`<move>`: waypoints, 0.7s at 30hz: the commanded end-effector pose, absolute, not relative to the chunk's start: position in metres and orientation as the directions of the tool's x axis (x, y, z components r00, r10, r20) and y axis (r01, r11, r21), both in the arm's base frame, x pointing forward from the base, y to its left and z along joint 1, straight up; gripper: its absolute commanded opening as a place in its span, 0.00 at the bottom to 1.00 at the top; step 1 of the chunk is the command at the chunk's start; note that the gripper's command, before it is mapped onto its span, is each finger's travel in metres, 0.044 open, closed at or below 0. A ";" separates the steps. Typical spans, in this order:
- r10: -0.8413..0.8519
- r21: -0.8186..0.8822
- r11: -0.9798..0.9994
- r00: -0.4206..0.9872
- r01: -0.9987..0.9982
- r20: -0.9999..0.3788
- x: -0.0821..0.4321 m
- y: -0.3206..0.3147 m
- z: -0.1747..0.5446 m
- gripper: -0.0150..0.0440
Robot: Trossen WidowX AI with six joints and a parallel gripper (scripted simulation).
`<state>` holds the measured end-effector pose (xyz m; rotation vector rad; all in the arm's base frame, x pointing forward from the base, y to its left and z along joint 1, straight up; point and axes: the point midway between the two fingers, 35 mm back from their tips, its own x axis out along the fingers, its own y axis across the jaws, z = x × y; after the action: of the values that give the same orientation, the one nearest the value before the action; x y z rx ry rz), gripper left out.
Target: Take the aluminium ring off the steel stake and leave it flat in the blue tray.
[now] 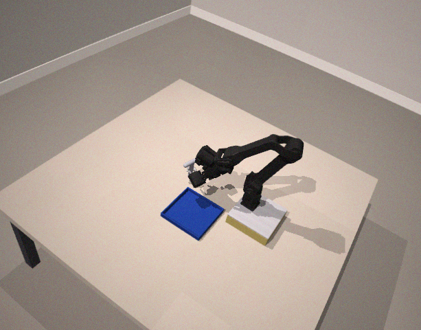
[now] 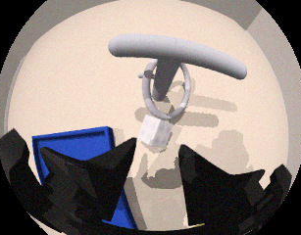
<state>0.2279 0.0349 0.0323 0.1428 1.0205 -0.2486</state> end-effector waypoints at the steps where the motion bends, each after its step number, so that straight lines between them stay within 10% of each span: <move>1: -0.130 0.011 0.963 0.496 0.270 -0.858 0.229 0.037 0.028 0.59; 21: -0.130 0.010 0.963 0.497 0.270 -0.858 0.246 0.033 0.000 0.59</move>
<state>0.2443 0.0337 0.0046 0.1504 1.0196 -0.2470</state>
